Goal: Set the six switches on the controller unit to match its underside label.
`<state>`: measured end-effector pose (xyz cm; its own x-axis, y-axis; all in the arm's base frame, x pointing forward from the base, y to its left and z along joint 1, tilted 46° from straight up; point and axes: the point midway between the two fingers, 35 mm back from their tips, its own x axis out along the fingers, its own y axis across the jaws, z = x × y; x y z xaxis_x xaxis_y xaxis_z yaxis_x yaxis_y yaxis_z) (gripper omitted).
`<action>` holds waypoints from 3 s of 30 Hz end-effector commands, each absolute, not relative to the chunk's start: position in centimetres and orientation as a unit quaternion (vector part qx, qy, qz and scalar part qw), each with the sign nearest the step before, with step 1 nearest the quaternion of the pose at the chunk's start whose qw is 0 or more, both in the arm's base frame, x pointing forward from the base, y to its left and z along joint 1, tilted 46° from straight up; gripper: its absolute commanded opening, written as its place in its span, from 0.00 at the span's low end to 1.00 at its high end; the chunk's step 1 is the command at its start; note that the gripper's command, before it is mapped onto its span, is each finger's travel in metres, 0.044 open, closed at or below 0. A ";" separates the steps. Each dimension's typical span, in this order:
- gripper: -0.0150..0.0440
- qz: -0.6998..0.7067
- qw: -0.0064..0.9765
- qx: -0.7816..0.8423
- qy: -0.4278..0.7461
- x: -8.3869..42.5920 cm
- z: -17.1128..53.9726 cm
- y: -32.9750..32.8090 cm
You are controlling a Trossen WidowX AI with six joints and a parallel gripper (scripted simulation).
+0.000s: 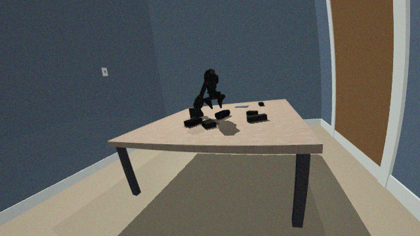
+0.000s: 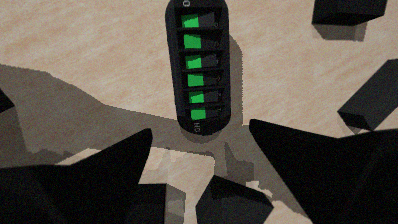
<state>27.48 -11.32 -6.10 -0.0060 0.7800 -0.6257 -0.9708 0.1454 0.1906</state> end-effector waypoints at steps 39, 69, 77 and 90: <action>1.00 0.662 0.672 -0.130 0.304 28.4 -9.7 -8.4; 0.82 0.662 0.672 -0.130 0.304 28.4 -9.9 -8.0; 0.82 0.662 0.672 -0.131 0.305 28.5 -9.3 -8.2; 0.82 0.661 0.669 -0.137 0.312 28.7 -8.4 -8.6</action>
